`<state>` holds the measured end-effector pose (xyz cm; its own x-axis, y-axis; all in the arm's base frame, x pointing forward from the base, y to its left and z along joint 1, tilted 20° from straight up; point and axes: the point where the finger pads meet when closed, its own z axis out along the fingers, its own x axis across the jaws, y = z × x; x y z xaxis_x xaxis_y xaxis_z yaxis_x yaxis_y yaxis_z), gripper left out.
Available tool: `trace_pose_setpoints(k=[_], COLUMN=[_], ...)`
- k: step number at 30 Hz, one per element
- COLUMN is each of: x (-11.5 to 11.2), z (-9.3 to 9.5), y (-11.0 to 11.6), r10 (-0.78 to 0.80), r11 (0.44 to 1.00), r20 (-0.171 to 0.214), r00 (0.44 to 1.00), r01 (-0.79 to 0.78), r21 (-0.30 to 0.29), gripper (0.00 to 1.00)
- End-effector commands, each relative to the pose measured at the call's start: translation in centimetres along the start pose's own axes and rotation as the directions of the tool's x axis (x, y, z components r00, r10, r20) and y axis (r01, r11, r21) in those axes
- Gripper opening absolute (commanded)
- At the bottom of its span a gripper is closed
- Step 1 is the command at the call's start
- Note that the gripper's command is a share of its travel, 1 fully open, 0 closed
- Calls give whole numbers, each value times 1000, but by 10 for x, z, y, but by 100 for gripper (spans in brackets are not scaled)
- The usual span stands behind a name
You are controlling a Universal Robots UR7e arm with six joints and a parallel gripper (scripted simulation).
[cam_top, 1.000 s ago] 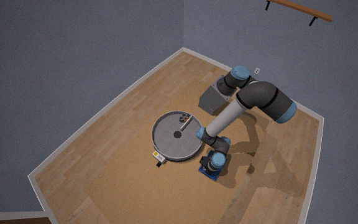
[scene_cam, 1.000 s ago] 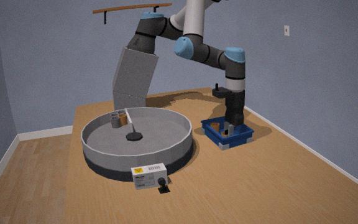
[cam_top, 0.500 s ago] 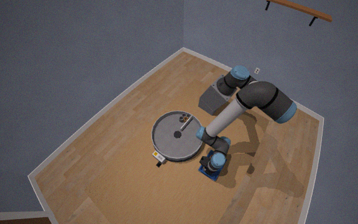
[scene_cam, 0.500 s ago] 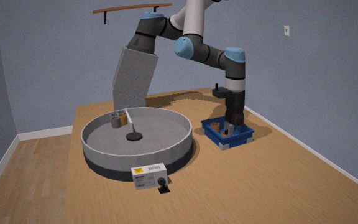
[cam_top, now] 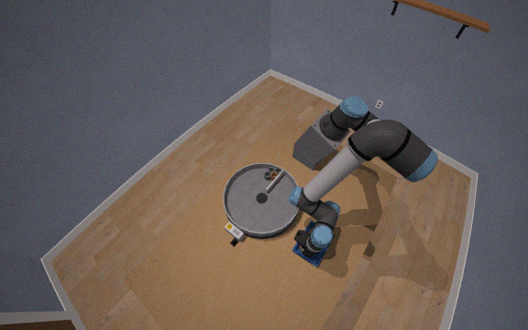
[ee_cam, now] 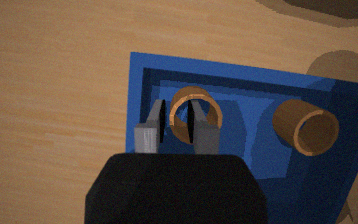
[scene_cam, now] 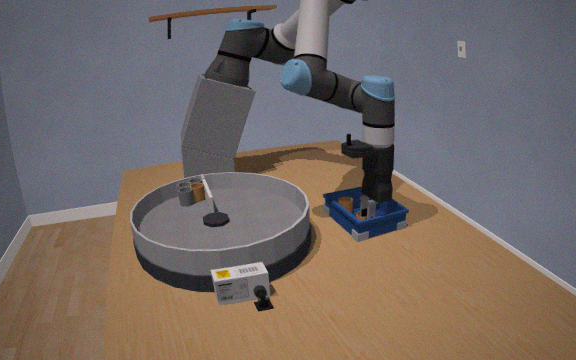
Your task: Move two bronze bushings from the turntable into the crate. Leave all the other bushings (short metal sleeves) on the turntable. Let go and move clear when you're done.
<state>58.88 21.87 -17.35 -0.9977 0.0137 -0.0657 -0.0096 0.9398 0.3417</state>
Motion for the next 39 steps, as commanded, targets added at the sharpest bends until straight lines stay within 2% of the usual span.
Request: trace_pose_setpoints(k=[1,39], x=[-1,0], z=[-2,-18], y=[0,0], r10=[0,0], r11=[1000,1000], r20=[2,2], r00=[1000,1000], r01=[0,0], r21=[0,0], gripper=[47,47])
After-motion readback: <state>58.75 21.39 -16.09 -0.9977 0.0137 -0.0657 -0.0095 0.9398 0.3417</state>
